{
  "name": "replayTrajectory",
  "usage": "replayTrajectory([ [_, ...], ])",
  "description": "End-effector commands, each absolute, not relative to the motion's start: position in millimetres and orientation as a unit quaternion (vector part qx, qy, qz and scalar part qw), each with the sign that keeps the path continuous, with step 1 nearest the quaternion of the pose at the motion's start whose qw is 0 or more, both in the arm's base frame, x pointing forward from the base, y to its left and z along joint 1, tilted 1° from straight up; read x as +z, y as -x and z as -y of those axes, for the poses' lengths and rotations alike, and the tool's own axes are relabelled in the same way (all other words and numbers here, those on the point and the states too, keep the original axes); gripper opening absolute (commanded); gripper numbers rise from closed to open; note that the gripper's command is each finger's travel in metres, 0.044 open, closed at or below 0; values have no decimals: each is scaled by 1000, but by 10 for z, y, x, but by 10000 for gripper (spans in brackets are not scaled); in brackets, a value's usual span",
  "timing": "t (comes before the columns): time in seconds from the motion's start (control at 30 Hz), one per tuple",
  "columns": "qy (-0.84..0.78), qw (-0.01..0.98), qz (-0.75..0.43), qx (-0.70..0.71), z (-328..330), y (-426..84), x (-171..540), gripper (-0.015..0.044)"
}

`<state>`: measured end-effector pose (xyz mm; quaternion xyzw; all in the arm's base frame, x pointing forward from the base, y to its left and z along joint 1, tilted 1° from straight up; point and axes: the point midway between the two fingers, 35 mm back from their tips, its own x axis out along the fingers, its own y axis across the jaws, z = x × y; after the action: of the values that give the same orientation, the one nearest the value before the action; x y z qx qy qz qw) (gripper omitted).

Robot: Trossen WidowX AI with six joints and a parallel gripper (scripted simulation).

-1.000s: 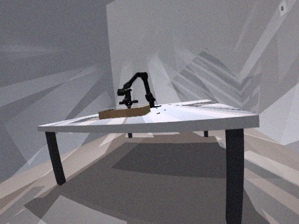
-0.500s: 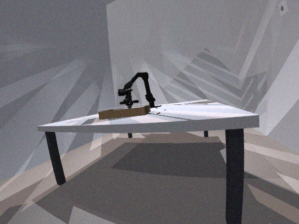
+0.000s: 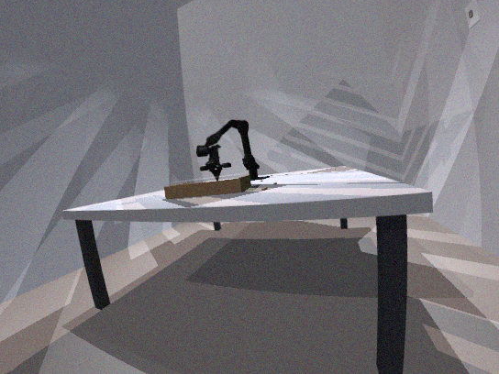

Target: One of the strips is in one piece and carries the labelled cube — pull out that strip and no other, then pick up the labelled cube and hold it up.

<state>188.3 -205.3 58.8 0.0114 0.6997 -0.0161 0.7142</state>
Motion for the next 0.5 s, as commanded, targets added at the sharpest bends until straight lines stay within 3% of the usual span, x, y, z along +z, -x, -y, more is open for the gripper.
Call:
replayTrajectory([
  [0.0,-10,713,-700,-18,2078,-1903,753,0],
  [0.07,-10,713,-700,-18,2077,-1907,754,0],
  [0.47,46,714,-698,37,2087,-2359,794,315],
])
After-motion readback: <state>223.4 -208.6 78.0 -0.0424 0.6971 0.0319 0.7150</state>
